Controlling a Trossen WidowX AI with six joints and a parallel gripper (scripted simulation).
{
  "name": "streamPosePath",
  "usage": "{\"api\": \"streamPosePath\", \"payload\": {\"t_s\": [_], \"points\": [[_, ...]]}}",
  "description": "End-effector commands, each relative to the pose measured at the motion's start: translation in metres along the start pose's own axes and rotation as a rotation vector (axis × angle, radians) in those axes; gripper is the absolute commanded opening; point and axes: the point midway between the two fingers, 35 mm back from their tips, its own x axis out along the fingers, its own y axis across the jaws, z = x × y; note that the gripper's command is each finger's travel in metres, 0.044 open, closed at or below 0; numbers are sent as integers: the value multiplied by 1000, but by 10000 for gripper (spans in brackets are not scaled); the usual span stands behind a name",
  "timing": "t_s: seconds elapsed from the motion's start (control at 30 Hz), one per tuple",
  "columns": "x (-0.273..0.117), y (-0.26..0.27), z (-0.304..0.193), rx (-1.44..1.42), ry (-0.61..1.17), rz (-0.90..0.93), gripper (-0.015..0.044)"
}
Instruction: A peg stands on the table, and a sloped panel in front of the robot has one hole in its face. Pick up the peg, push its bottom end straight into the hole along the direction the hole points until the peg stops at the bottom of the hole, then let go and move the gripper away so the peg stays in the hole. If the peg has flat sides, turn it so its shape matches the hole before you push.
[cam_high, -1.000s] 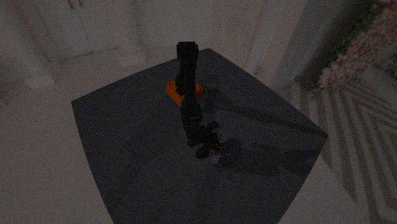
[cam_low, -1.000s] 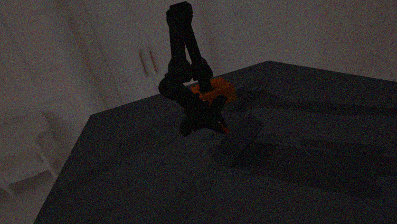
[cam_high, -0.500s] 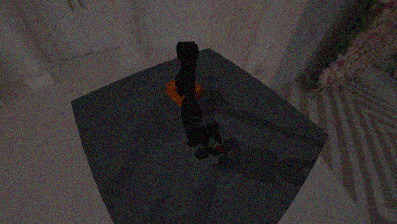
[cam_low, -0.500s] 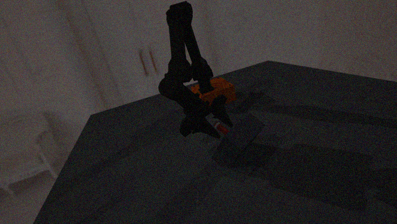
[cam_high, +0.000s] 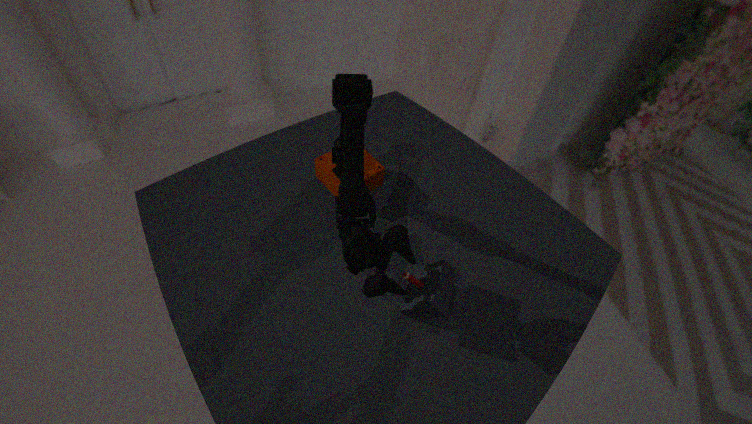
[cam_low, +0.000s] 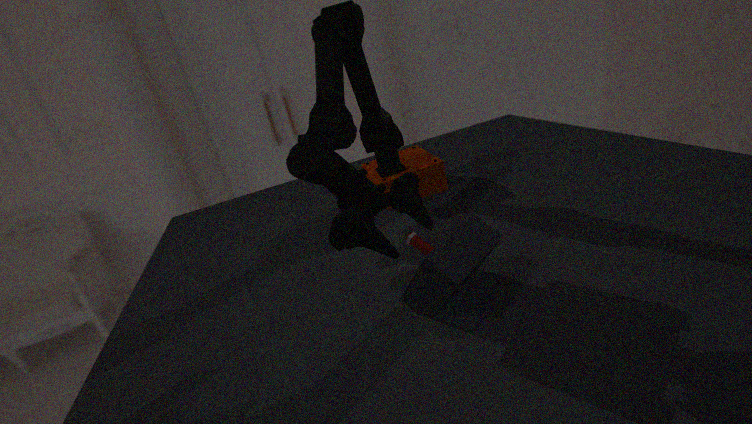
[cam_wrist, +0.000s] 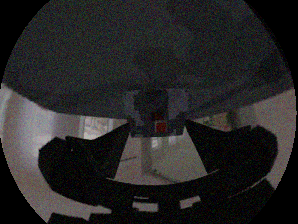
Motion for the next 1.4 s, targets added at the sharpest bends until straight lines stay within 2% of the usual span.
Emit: {"api": "streamPosePath", "payload": {"t_s": [0.0, 1.37], "points": [[-8, 1, 0, -2, 1, -1, 440], [-79, 3, 4, 5, -4, 1, 440]]}}
